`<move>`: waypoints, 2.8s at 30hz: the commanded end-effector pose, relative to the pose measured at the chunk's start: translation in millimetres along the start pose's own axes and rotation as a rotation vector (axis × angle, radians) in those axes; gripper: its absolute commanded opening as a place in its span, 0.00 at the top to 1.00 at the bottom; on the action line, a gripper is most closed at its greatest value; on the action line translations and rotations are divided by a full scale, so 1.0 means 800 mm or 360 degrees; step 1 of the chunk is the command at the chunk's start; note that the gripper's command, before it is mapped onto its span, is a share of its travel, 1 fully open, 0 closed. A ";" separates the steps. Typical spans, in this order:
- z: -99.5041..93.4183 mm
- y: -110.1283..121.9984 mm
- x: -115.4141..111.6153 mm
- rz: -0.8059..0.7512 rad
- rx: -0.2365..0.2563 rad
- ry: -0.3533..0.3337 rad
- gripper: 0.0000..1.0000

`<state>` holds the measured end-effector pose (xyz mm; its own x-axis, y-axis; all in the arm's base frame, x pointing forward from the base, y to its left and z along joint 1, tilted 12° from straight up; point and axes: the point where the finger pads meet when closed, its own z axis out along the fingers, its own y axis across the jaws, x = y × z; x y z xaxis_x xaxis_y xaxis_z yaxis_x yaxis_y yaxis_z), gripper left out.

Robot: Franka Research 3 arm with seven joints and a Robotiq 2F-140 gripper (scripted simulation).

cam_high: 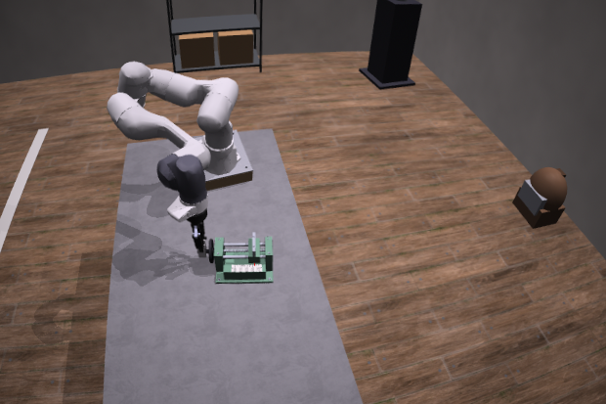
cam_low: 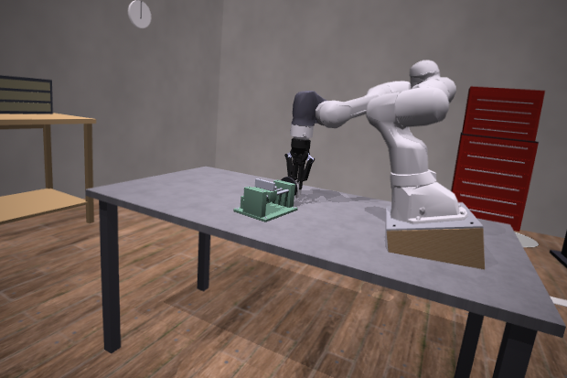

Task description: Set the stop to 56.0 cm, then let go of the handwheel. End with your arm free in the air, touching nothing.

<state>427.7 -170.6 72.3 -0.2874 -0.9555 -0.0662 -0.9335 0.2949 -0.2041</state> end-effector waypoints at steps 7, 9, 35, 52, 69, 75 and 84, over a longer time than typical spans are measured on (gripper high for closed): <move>-0.009 0.009 -0.001 0.0005 -0.0006 -0.0001 0.96; -0.011 0.010 -0.001 0.0005 -0.0006 -0.0001 0.96; -0.026 0.015 -0.001 0.0005 -0.0006 -0.0001 0.96; -0.031 0.015 -0.001 0.0005 -0.0006 -0.0001 0.96; -0.032 0.015 -0.001 0.0005 -0.0006 -0.0001 0.96; -0.032 0.015 -0.001 0.0005 -0.0006 -0.0001 0.96; -0.032 0.015 -0.001 0.0005 -0.0006 -0.0001 0.96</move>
<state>411.6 -167.2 93.4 -0.2917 -0.9543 -0.0652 -0.9332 0.2989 -0.1993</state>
